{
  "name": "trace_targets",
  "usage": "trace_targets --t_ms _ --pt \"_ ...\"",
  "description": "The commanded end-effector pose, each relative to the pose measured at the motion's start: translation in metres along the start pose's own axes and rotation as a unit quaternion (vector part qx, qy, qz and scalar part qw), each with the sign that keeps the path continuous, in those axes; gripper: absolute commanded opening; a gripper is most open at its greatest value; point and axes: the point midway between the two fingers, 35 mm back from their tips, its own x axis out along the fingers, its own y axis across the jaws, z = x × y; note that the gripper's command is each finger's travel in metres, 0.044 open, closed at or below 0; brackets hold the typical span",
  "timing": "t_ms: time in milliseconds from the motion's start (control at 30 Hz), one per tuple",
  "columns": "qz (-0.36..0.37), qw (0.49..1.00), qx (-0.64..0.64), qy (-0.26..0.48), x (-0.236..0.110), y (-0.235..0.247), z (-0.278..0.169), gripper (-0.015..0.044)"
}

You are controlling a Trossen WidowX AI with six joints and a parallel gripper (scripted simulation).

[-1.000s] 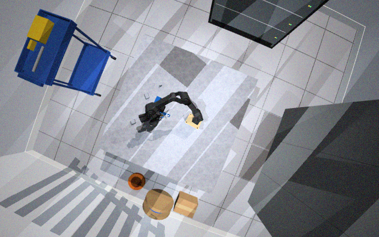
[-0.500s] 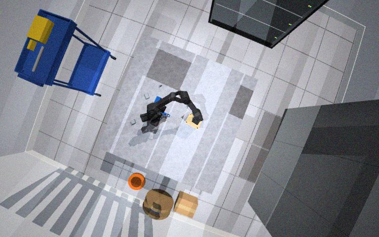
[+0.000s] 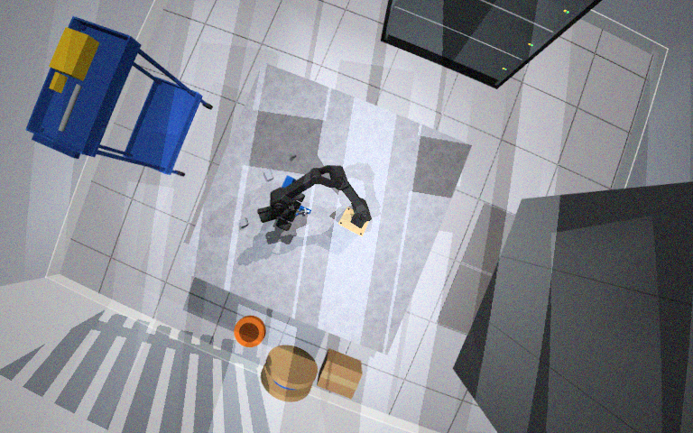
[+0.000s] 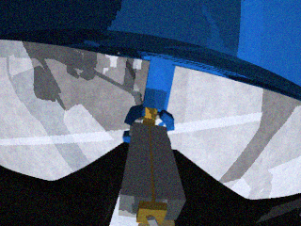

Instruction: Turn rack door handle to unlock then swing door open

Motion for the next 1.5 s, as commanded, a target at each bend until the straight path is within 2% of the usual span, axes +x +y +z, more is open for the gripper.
trace_targets --t_ms 0,300,433,800,1133,1467 --pt "0.0 1.0 -0.003 0.0 0.001 -0.0001 -0.0001 0.0071" --pt "0.0 1.0 -0.003 0.0 0.001 -0.0001 -0.0001 0.0011" --pt "0.0 1.0 -0.007 0.0 0.001 -0.0001 -0.0001 0.0009" --pt "0.0 0.966 -0.258 0.0 0.001 -0.0001 -0.0001 0.0009" --pt "0.0 0.874 -0.486 0.0 0.001 -0.0001 -0.0002 0.0009" --pt "0.0 0.729 -0.684 0.0 0.001 -0.0001 -0.0002 0.0009"
